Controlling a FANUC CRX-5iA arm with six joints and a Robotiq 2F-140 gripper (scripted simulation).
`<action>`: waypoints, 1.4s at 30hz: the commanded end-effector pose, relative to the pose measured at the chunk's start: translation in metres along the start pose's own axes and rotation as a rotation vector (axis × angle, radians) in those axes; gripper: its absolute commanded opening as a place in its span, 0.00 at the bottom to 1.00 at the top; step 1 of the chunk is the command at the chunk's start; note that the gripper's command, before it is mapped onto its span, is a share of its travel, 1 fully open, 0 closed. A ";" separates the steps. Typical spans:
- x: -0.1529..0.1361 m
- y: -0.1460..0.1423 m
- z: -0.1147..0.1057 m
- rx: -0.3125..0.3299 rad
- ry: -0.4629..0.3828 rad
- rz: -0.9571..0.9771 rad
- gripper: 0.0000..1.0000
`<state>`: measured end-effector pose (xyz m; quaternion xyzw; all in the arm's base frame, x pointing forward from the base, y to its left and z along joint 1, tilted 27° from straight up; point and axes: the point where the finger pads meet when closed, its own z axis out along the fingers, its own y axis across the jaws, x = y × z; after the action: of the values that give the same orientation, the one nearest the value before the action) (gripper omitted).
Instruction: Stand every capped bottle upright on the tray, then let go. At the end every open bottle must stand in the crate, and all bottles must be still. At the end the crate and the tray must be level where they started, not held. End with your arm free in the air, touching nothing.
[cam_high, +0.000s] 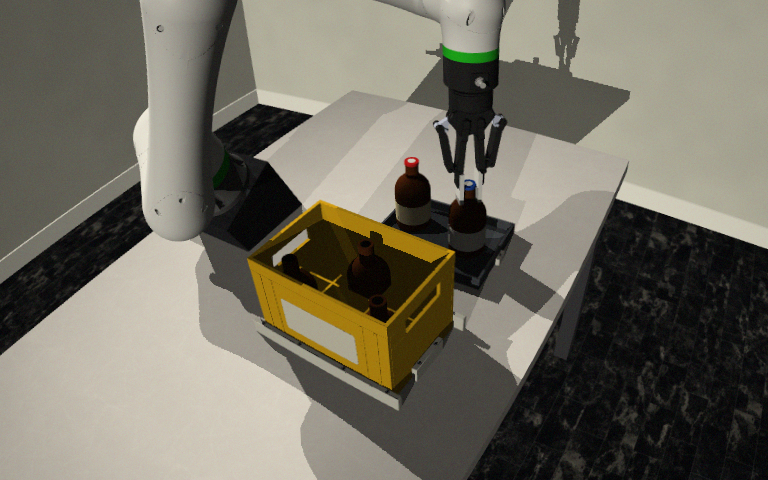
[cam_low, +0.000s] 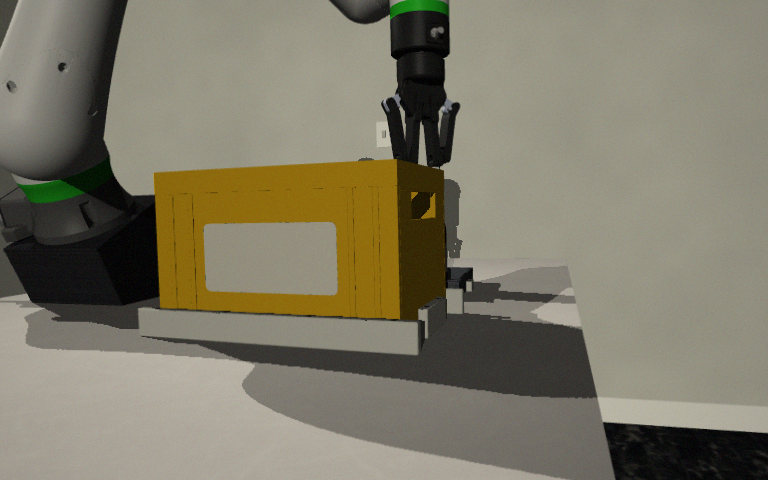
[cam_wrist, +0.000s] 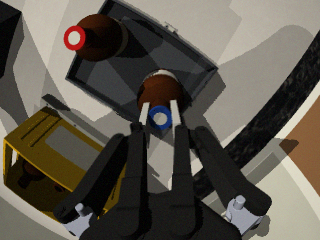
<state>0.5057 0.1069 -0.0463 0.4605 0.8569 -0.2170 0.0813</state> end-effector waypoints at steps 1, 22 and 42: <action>0.001 0.000 0.000 0.000 0.000 0.000 0.00; 0.003 0.000 0.000 0.000 0.000 0.000 0.00; 0.003 0.000 0.000 0.000 0.000 0.000 0.00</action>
<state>0.5040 0.1091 -0.0473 0.4605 0.8569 -0.2170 0.0813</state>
